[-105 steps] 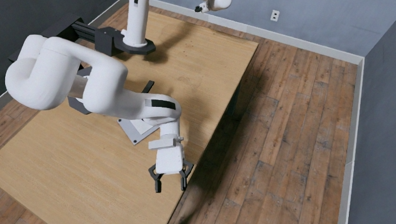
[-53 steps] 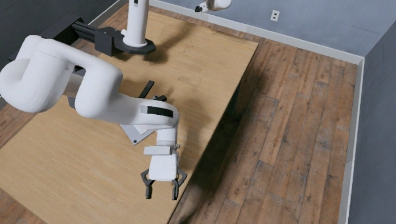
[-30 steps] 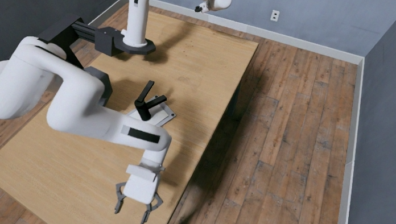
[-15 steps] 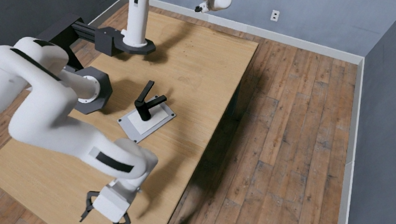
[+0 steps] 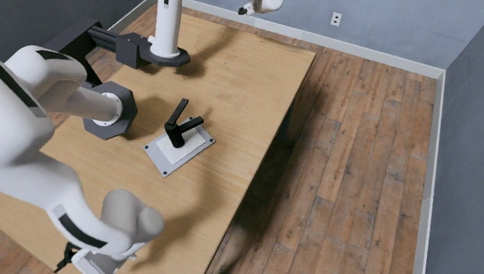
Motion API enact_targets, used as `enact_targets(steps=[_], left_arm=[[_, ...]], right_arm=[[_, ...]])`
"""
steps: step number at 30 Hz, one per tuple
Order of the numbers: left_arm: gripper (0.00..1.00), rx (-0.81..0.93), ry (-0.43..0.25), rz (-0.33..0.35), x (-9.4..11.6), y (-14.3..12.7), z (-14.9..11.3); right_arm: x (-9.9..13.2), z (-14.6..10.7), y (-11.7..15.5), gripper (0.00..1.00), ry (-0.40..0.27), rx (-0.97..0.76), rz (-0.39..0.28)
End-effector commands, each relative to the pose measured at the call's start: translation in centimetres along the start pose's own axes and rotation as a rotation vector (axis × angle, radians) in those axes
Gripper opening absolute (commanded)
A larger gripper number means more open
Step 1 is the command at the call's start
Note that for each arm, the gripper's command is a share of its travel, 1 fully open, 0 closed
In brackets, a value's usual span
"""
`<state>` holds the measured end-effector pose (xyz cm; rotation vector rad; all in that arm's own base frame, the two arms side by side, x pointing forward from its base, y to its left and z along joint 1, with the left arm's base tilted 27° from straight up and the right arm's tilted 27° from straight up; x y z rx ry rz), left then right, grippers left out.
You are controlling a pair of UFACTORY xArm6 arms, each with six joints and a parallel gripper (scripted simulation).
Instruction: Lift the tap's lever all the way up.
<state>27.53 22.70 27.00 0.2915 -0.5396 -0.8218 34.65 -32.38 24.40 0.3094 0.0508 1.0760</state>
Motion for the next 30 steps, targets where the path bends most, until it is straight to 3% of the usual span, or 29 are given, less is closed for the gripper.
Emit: enact_targets(steps=[1, 2, 11, 14, 19, 28, 30], left_arm=[[1.00, 0.002, -0.001, -0.001, 0.1, 0.1, 0.0], [1.00, 0.002, -0.001, -0.001, 0.1, 0.1, 0.0], [1.00, 0.002, -0.001, -0.001, 0.1, 0.1, 0.0], [1.00, 0.002, -0.001, -0.001, 0.1, 0.1, 0.0], [1.00, 0.002, -0.001, -0.001, 0.1, 0.1, 0.0], [1.00, 0.002, -0.001, -0.001, 0.1, 0.1, 0.0], [1.00, 0.002, -0.001, -0.001, 0.1, 0.1, 0.0]], right_arm=[[-3.5, 1.6, 2.7, 1.00, -0.143, 0.077, -0.103], [-3.5, 1.6, 2.7, 1.00, -0.143, 0.077, -0.103], [-7.3, 3.1, 6.6, 1.00, -0.351, 0.151, -0.186], [-7.3, 3.1, 6.6, 1.00, -0.351, 0.151, -0.186], [-9.5, 4.1, 9.5, 1.00, -0.503, 0.188, -0.212], [-11.6, 5.3, 13.0, 1.00, -0.678, 0.211, -0.205], [-11.6, 5.3, 13.0, 1.00, -0.678, 0.211, -0.205]])
Point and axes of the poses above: on each arm, the point where the finger pads meet when closed, its own x axis back along the fingers, its own y axis across the jaws, z = x × y, the point moved 8 cm from there along x, back along the fingers, and after that the axes turned 5 degrees about -x, right-handed, at the moved point
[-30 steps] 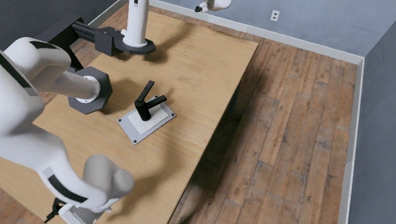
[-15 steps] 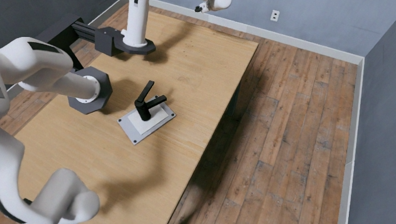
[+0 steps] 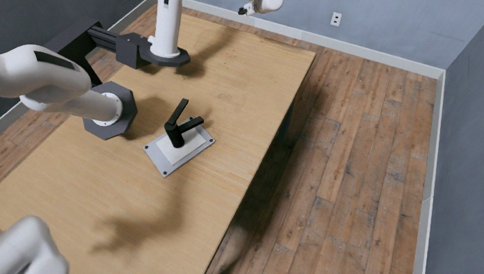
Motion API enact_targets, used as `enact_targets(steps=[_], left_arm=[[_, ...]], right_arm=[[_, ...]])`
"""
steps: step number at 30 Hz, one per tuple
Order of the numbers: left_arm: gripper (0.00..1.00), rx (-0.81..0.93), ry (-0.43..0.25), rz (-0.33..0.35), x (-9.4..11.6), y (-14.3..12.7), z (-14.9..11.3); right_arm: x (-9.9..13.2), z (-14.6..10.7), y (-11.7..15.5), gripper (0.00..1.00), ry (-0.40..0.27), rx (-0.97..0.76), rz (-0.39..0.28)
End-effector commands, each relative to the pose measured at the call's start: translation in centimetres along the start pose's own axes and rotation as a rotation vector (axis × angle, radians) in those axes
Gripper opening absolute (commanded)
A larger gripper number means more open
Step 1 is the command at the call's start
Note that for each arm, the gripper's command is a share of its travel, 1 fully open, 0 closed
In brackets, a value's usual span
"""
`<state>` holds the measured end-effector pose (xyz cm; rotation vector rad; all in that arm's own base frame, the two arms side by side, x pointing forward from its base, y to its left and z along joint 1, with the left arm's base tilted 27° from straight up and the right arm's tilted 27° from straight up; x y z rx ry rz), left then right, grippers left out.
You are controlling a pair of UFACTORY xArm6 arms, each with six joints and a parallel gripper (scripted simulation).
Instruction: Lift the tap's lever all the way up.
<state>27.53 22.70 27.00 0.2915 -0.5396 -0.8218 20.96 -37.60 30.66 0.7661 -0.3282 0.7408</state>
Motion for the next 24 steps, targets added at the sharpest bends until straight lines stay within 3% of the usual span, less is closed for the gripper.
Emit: enact_targets(steps=[1, 9, 16, 18, 24], left_arm=[[1.00, 0.002, -0.001, -0.001, 0.1, 0.1, 0.0], [1.00, 0.002, -0.001, -0.001, 0.1, 0.1, 0.0], [1.00, 0.002, -0.001, -0.001, 0.1, 0.1, 0.0], [1.00, 0.002, -0.001, -0.001, 0.1, 0.1, 0.0], [1.00, 0.002, -0.001, -0.001, 0.1, 0.1, 0.0]], right_arm=[[-1.0, 1.1, 1.7, 1.00, -0.092, 0.029, 0.008], [-2.7, 2.8, 5.6, 1.00, -0.261, 0.065, 0.071], [-3.5, 3.9, 8.3, 1.00, -0.355, 0.081, 0.140], [-3.5, 3.9, 8.3, 1.00, -0.355, 0.081, 0.140], [-4.0, 4.9, 10.8, 1.00, -0.423, 0.088, 0.222]])
Point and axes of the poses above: on each arm, the point where the finger pads meet when closed, its own x axis back along the fingers, its own y axis across the jaws, z = x × y, the point moved 8 cm from there along x, back along the fingers, and after that the axes turned 5 degrees about -x, right-handed, at the moved point
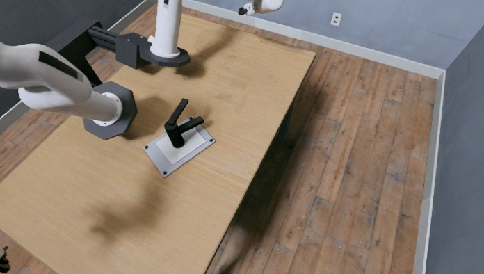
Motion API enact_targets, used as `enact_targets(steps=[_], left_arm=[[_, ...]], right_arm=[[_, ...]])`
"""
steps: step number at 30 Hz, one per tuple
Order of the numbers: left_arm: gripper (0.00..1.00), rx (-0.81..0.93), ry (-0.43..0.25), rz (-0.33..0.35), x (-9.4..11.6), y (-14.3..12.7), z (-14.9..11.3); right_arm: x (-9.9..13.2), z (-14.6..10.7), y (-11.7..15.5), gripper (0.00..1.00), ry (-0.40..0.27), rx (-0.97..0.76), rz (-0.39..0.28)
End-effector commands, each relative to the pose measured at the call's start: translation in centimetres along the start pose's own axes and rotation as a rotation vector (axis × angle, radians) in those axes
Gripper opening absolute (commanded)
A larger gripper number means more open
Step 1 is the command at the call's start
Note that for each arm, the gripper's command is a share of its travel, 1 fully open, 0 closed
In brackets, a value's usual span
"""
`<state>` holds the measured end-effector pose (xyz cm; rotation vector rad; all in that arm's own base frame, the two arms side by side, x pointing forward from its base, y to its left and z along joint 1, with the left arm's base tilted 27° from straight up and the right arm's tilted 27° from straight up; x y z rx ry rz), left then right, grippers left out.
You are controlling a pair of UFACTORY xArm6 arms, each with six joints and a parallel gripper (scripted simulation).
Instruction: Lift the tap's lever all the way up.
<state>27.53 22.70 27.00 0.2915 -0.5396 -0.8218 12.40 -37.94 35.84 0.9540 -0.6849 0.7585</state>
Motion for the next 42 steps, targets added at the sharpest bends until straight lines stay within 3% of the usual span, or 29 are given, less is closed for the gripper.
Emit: enact_targets(steps=[1, 7, 11, 18, 26, 42], left_arm=[[1.00, 0.002, -0.001, -0.001, 0.1, 0.1, 0.0], [1.00, 0.002, -0.001, -0.001, 0.1, 0.1, 0.0], [1.00, 0.002, -0.001, -0.001, 0.1, 0.1, 0.0], [1.00, 0.002, -0.001, -0.001, 0.1, 0.1, 0.0], [1.00, 0.002, -0.001, -0.001, 0.1, 0.1, 0.0], [1.00, 0.002, -0.001, -0.001, 0.1, 0.1, 0.0]], right_arm=[[0.3, 1.1, 2.9, 1.00, -0.078, 0.023, 0.090], [0.7, 1.8, 5.4, 1.00, -0.114, 0.036, 0.177], [0.8, 1.9, 5.9, 1.00, -0.119, 0.038, 0.194], [1.6, 2.6, 9.0, 1.00, -0.127, 0.051, 0.308], [2.6, 3.2, 12.0, 1.00, -0.102, 0.061, 0.416], [4.2, 3.6, 15.9, 1.00, -0.025, 0.072, 0.539]])
Point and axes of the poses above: on each arm, the point where the finger pads meet when closed, its own x axis back along the fingers, its own y axis across the jaws, z = x × y, the point moved 8 cm from there along x, back along the fingers, and after that the axes turned 5 degrees about -x, right-handed, at the moved point
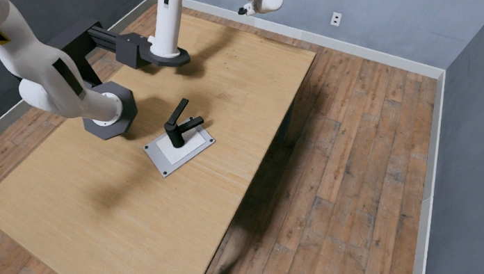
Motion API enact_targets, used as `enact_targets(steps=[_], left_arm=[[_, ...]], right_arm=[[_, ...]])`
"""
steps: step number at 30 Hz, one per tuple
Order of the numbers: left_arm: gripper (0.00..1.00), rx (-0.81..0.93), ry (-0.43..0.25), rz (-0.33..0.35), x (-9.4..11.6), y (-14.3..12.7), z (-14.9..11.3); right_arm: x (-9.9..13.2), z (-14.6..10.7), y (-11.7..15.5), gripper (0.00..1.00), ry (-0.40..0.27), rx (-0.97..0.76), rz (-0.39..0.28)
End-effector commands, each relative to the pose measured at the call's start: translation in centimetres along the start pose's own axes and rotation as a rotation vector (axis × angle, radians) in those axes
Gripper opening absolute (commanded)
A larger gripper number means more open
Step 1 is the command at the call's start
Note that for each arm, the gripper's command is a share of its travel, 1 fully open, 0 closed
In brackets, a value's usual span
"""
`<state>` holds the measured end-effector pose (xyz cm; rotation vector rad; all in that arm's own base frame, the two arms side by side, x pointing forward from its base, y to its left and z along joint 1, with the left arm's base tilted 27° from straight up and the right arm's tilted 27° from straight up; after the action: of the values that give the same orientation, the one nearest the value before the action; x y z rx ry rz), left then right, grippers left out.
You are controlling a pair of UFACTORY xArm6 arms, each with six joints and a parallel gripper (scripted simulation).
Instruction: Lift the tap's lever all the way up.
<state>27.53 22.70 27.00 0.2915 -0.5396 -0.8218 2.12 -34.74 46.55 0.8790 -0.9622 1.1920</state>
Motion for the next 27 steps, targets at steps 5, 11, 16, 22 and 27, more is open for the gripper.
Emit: enact_targets(steps=[5, 11, 16, 22, 27], left_arm=[[1.00, 0.002, -0.001, -0.001, 0.1, 0.1, 0.0], [1.00, 0.002, -0.001, -0.001, 0.1, 0.1, 0.0], [1.00, 0.002, -0.001, -0.001, 0.1, 0.1, 0.0], [1.00, 0.002, -0.001, -0.001, 0.1, 0.1, 0.0], [1.00, 0.002, -0.001, -0.001, 0.1, 0.1, 0.0]], right_arm=[[1.8, 0.1, 1.4, 1.00, 0.044, 0.019, 0.066], [2.6, 0.1, 2.0, 1.00, 0.068, 0.028, 0.089], [3.1, 0.0, 2.3, 1.00, 0.082, 0.034, 0.101], [3.3, 0.0, 2.5, 1.00, 0.090, 0.036, 0.107], [3.5, 0.0, 2.6, 1.00, 0.095, 0.038, 0.111]])
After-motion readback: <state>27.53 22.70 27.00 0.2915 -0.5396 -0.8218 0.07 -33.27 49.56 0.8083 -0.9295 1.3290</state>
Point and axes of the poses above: on each arm, the point where the finger pads meet when closed, its own x axis back along the fingers, its own y axis across the jaws, z = x × y, the point moved 8 cm from there along x, back along the fingers, and after that the axes turned 5 degrees about -x, right-handed, at the moved point
